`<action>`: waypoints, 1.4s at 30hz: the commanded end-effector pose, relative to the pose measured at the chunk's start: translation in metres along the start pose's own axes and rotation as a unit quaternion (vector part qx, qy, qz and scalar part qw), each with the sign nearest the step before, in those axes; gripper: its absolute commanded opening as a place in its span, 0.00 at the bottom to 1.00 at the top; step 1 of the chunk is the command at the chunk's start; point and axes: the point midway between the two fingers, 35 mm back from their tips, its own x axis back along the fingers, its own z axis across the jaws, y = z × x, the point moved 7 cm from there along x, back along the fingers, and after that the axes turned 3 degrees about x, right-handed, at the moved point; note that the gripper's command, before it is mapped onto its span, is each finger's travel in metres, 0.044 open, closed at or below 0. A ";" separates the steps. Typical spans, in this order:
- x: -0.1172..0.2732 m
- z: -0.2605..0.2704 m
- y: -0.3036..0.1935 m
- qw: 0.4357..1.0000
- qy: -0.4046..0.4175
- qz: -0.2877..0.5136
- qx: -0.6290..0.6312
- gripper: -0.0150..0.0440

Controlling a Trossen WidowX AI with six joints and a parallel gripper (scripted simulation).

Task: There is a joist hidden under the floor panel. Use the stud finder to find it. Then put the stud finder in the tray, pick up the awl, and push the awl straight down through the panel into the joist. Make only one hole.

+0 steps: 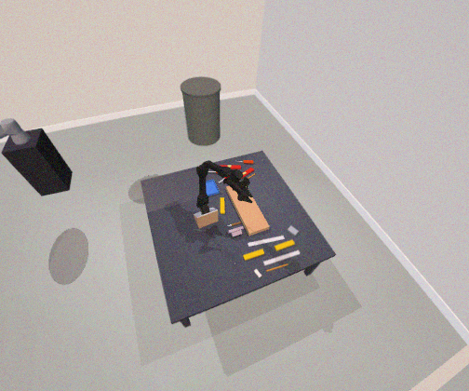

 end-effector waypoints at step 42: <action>-0.194 0.121 -0.252 0.542 0.531 -0.025 0.651 1.00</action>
